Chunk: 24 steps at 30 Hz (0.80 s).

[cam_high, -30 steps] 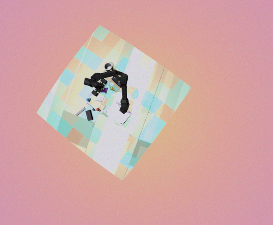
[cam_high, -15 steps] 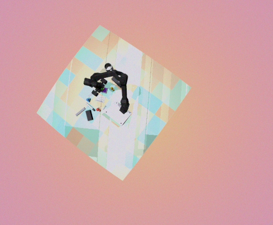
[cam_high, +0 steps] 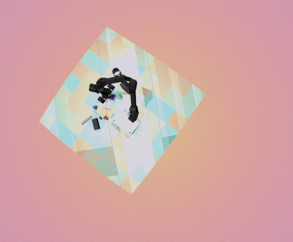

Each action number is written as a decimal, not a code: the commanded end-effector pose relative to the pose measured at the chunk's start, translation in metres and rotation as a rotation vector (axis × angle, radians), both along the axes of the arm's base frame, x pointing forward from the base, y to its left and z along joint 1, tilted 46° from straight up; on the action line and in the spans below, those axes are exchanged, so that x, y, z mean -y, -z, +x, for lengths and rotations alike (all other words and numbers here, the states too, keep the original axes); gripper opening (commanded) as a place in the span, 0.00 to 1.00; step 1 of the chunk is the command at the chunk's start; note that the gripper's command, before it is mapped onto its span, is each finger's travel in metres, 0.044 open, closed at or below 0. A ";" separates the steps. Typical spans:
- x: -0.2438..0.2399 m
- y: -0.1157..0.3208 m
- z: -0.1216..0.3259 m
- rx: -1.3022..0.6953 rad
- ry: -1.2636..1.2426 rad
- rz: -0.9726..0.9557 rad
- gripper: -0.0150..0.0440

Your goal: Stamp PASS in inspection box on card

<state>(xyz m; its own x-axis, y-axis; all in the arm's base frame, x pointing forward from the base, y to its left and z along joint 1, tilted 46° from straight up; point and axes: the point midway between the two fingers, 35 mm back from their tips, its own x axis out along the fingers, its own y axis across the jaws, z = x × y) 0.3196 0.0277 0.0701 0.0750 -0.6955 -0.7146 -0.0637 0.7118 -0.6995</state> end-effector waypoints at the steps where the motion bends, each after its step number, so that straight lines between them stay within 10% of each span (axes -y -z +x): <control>1: -0.006 -0.004 0.001 0.003 0.003 0.006 0.25; 24: -0.033 -0.022 -0.005 0.026 0.027 0.010 0.25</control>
